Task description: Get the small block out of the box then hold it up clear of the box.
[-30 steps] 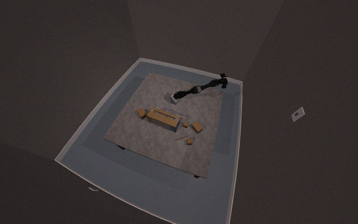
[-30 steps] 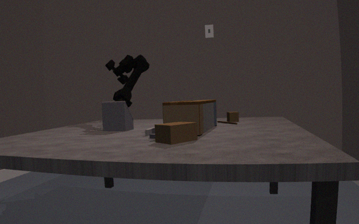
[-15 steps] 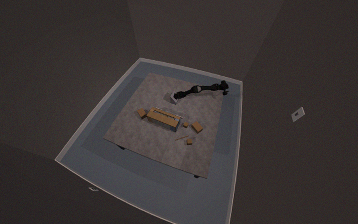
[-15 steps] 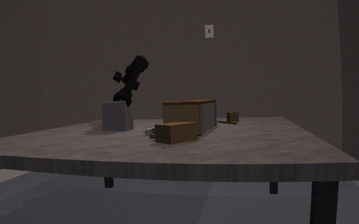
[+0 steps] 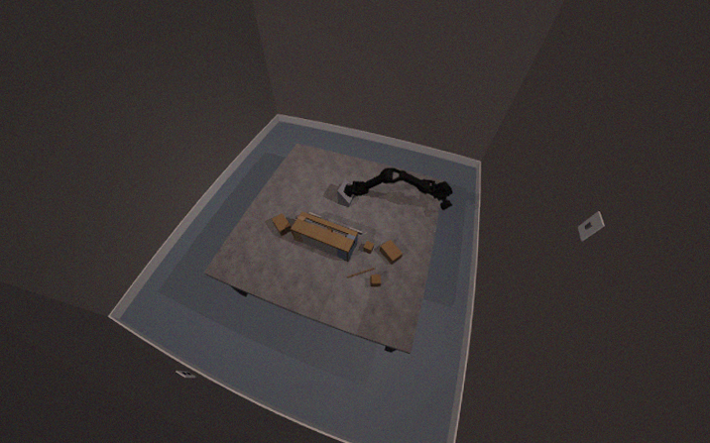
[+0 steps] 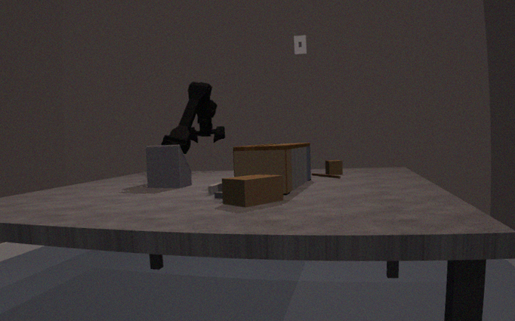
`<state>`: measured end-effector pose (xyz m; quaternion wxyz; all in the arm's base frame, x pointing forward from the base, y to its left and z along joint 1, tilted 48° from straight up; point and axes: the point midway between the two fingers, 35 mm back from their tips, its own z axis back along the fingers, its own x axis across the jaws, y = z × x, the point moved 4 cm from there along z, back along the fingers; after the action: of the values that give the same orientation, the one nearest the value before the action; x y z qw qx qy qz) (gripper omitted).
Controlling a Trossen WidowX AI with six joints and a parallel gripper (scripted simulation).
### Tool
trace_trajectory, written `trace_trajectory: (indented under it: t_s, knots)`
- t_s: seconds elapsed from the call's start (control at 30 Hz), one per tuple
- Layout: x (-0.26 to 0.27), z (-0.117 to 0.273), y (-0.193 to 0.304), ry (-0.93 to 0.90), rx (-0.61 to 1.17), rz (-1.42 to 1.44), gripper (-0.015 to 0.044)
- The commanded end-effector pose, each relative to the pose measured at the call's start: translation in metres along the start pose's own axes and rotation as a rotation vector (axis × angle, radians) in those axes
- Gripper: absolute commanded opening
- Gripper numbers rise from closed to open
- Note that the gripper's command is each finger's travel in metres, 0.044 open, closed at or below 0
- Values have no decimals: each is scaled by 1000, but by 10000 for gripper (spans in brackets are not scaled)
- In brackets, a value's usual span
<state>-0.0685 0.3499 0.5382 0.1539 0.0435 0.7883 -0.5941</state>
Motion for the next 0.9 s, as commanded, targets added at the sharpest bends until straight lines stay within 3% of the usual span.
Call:
trace_trajectory:
  t_s: [0.0, 0.43, 0.87]
  knots:
    - [-38, 0, 23, 72, 77, 112, 400]
    - [-150, 33, 83, 268, 335, 378, 400]
    - [-251, 111, 132, 420, 640, 558, 400]
